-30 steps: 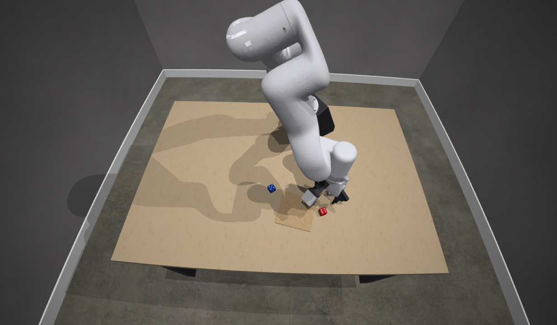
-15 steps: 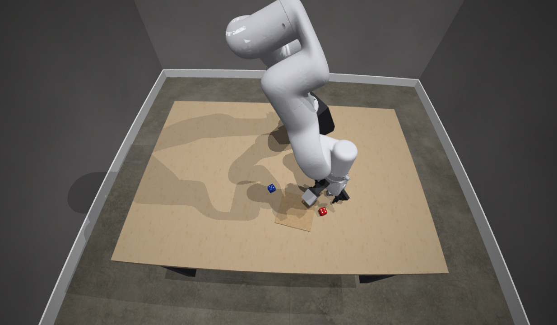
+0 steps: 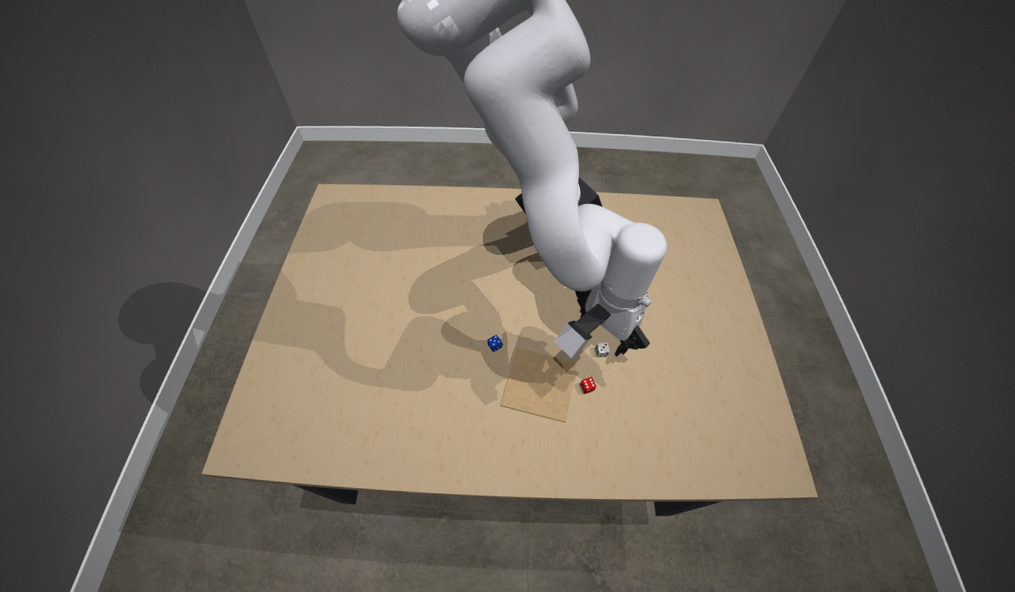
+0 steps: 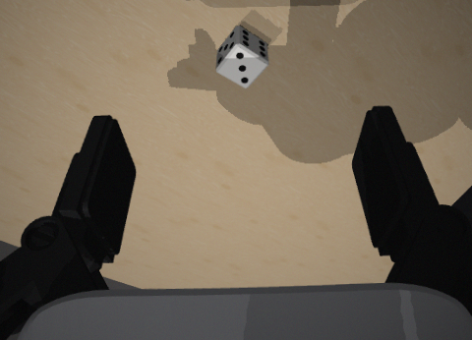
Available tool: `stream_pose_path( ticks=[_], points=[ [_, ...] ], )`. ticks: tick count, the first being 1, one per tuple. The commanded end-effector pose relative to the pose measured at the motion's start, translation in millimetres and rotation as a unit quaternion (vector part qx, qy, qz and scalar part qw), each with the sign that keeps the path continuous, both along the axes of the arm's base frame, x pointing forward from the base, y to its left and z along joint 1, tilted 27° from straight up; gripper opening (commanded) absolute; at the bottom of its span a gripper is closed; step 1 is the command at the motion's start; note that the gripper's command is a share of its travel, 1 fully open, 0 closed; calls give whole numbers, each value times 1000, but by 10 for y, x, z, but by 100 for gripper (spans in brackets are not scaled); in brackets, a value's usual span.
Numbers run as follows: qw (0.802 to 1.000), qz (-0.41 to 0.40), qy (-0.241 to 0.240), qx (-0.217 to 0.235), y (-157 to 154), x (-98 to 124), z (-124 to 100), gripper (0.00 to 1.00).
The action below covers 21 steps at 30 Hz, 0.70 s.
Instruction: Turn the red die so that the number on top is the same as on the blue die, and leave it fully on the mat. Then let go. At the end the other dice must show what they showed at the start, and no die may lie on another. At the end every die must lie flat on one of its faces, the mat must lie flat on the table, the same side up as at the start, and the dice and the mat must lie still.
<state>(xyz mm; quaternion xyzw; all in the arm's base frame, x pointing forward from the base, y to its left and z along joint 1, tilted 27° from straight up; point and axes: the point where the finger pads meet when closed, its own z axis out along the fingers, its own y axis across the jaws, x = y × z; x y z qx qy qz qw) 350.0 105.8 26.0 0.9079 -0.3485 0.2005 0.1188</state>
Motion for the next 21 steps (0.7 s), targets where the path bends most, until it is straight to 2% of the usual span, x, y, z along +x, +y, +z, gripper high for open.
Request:
stream_pose_path(
  ticks=[1, 12, 15, 21],
  points=[
    [1000, -2, 4, -3, 77, -67, 244, 100],
    [1000, -4, 3, -2, 79, -62, 251, 100],
    [997, -75, -25, 20, 63, 174, 311, 100],
    [987, -147, -54, 42, 30, 415, 371, 100]
  ],
)
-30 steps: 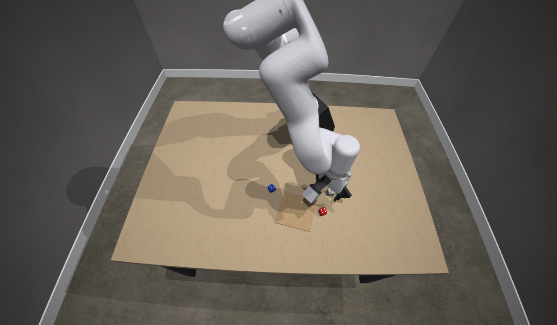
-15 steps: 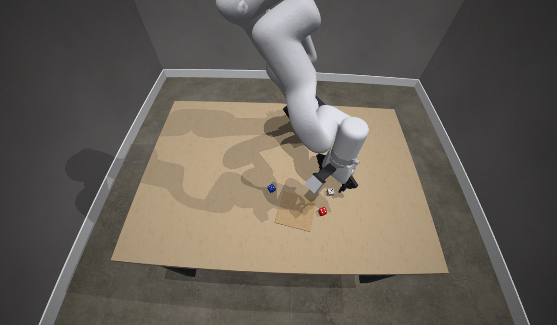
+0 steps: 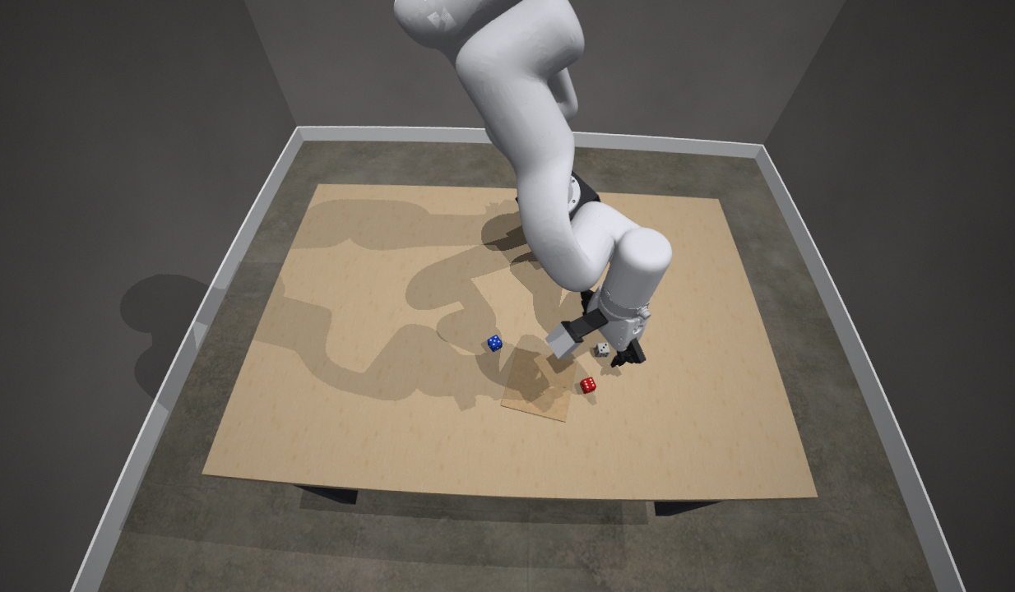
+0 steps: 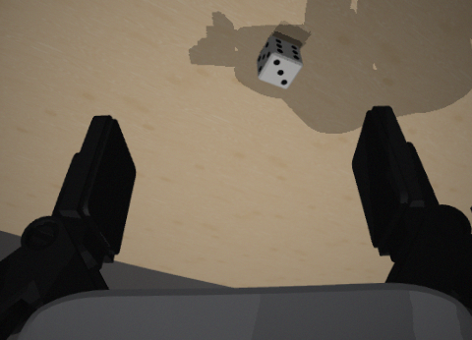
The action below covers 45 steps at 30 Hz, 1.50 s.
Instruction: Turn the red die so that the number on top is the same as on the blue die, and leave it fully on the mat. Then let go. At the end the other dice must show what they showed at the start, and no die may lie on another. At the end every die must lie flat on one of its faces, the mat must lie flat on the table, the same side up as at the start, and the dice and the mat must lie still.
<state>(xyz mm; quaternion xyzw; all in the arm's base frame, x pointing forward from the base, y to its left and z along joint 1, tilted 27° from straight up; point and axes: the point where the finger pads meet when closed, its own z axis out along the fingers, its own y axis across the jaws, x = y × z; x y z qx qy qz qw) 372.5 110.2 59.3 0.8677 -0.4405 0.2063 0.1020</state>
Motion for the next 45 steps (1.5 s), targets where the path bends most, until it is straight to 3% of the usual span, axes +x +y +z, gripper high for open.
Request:
stream_pose_path(
  ticks=[1, 5, 22, 28, 30, 31, 45],
  points=[
    [998, -54, -24, 15, -14, 189, 38, 100],
    [995, -93, -39, 26, -38, 317, 69, 100],
    [995, -93, -39, 26, -40, 320, 65, 100],
    [993, -103, -44, 29, -226, 454, -329, 100],
    [993, -104, -44, 30, -241, 460, -364, 100],
    [993, -104, -44, 30, -241, 460, -364, 42],
    [993, -104, -44, 30, -241, 460, -364, 42]
  ],
)
